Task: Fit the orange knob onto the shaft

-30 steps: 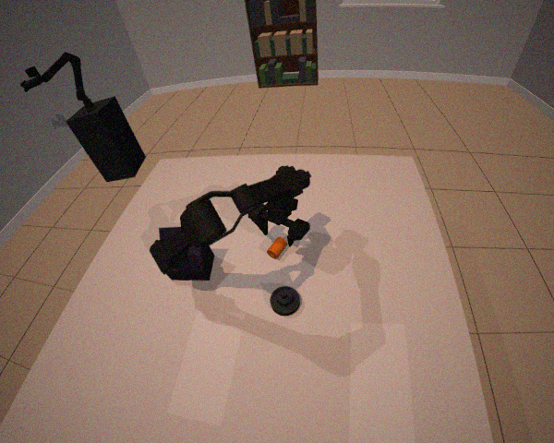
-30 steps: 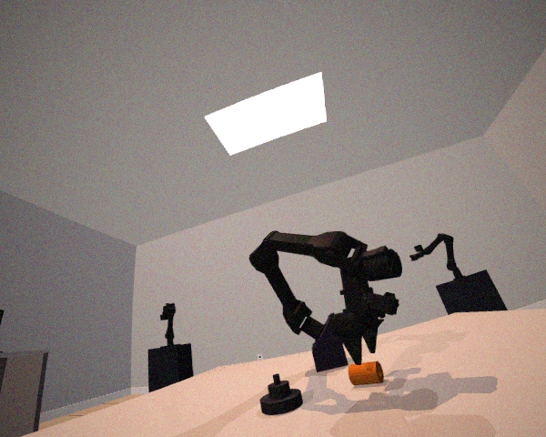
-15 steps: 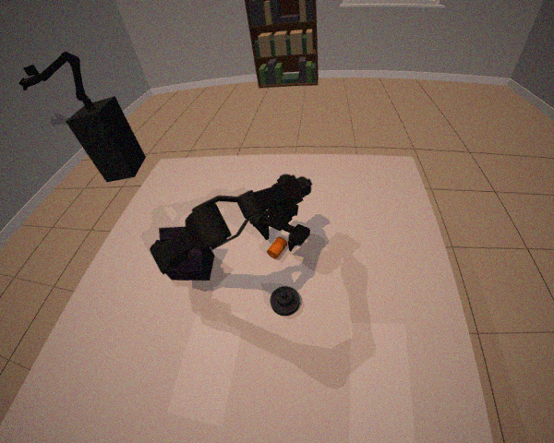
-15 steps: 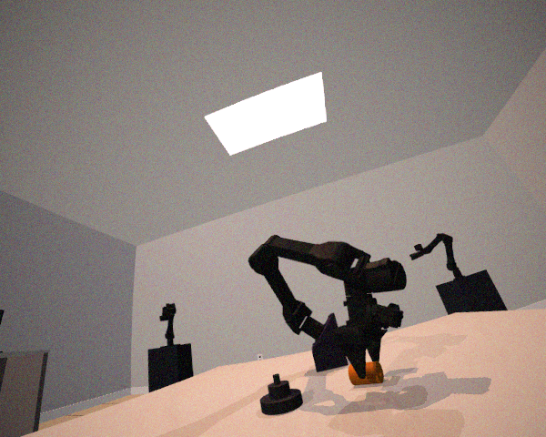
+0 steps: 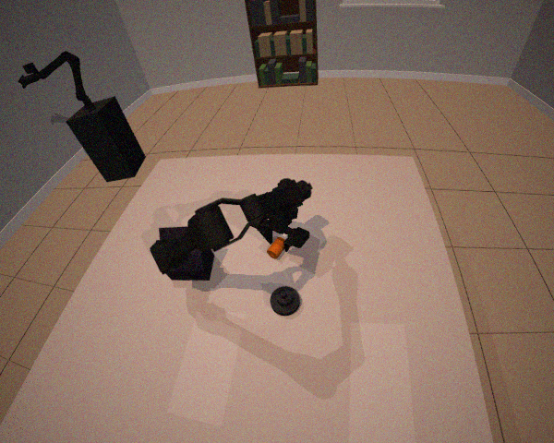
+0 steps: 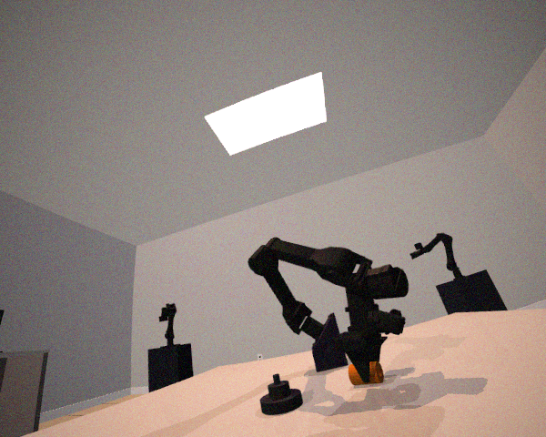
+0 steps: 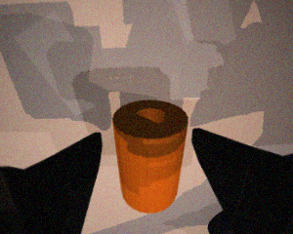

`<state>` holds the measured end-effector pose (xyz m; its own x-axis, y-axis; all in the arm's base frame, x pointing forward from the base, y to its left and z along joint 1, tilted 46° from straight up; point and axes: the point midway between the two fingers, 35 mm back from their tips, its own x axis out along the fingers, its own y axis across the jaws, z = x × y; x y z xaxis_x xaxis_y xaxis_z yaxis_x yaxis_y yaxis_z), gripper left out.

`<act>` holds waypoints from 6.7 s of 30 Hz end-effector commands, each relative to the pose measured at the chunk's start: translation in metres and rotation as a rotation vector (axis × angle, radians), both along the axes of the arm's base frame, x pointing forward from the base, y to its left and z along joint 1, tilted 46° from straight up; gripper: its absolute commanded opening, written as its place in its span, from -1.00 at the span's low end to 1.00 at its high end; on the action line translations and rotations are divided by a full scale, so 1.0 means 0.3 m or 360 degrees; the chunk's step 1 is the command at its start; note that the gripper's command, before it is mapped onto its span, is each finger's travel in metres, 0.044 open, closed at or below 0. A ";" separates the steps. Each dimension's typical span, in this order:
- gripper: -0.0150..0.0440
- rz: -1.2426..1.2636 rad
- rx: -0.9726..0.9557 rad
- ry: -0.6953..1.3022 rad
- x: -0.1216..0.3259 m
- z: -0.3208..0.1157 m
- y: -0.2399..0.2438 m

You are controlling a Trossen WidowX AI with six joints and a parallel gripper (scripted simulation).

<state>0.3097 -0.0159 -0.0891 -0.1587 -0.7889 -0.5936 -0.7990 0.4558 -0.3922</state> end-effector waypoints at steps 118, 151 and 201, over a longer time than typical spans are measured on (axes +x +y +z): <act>0.39 0.0724 0.1464 -0.0806 -0.142 0.171 -0.102; 1.00 0.0724 0.1467 -0.0806 -0.120 0.342 0.073; 1.00 -0.0933 0.0030 -0.1300 -0.128 0.413 0.133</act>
<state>0.2709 0.0249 0.0348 -0.0597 -0.7021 -0.7096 -0.3785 0.6737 -0.6347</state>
